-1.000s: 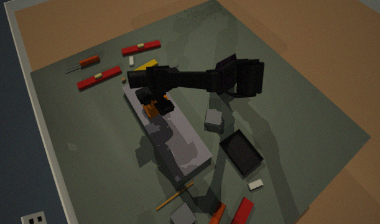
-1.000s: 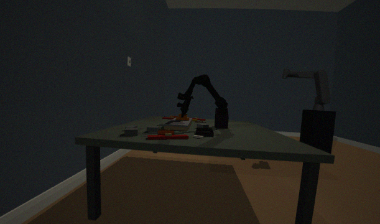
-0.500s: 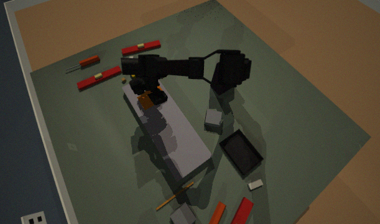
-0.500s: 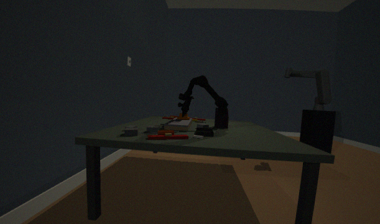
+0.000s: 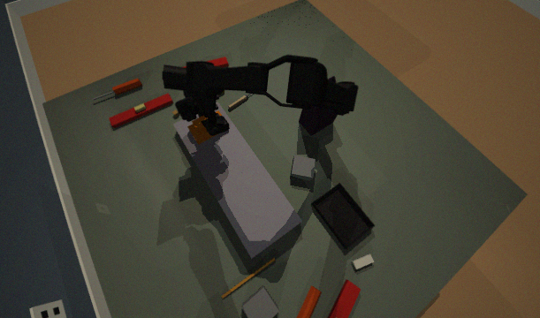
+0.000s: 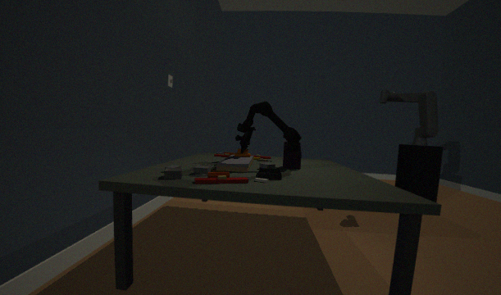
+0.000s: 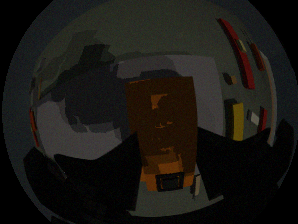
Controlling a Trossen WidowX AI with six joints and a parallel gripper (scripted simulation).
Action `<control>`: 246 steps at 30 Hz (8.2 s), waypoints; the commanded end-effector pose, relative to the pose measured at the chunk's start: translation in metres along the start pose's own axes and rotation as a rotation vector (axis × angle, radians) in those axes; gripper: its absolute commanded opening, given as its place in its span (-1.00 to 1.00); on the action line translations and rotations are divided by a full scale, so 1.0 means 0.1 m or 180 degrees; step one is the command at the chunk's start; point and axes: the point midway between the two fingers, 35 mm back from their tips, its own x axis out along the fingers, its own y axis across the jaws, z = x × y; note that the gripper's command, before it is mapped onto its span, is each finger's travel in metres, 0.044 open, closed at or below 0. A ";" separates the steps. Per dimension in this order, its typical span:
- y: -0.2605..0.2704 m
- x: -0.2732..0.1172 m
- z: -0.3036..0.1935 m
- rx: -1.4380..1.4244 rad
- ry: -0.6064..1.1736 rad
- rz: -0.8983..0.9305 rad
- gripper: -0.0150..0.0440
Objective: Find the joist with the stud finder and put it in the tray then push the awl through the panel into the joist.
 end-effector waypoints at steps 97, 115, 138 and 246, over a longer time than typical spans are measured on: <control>3.49 -0.79 0.10 -0.2888 0.0159 0.0358 -0.49; 4.36 -0.91 -0.69 -0.3804 0.0105 0.0769 -0.49; 4.90 -1.21 -1.74 -0.4768 -0.0026 0.1411 -0.49; 4.56 -0.79 -1.25 -0.4251 0.0114 0.0906 1.00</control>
